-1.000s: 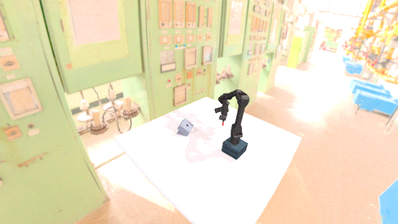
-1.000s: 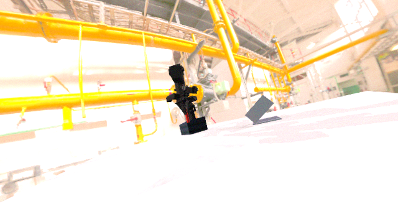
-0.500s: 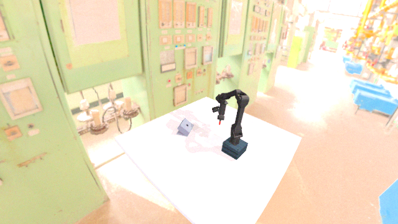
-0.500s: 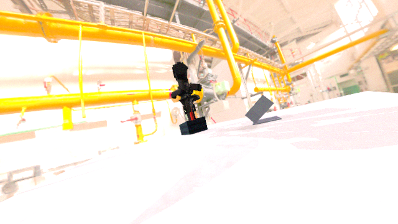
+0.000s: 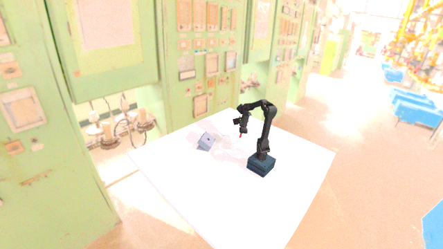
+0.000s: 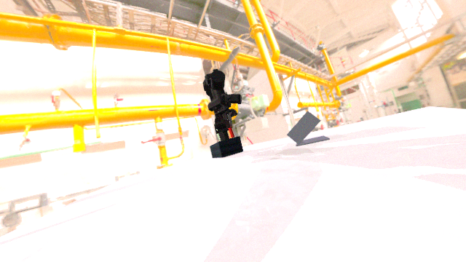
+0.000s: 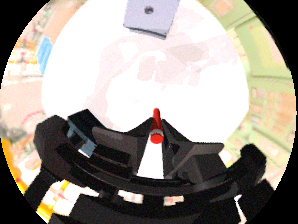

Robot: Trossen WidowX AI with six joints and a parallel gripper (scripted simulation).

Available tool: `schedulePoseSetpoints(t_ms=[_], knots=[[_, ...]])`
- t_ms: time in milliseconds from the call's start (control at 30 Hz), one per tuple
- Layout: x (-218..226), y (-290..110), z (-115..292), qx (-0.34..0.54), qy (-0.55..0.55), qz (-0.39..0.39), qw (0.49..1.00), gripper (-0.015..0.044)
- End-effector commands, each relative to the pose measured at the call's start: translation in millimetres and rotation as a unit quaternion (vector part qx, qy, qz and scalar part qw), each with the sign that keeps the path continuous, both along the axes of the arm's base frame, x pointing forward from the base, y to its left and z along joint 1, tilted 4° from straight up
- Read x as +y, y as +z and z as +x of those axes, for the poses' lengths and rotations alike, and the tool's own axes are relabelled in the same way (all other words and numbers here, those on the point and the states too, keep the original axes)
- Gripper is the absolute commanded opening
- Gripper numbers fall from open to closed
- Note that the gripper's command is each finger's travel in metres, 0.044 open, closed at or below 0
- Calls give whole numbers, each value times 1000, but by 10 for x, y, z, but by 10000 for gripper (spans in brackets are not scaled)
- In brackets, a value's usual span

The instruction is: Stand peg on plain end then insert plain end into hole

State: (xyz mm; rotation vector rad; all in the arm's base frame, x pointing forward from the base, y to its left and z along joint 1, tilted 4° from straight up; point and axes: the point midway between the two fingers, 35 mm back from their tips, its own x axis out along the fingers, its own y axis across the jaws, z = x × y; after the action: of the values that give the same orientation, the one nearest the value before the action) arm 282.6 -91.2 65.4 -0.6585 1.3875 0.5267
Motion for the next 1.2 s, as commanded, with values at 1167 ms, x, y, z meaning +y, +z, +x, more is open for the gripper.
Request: schedulePoseSetpoints(t_ms=[1167], knots=[[659, 136, 519, -97, 180, 10, 979, 0]])
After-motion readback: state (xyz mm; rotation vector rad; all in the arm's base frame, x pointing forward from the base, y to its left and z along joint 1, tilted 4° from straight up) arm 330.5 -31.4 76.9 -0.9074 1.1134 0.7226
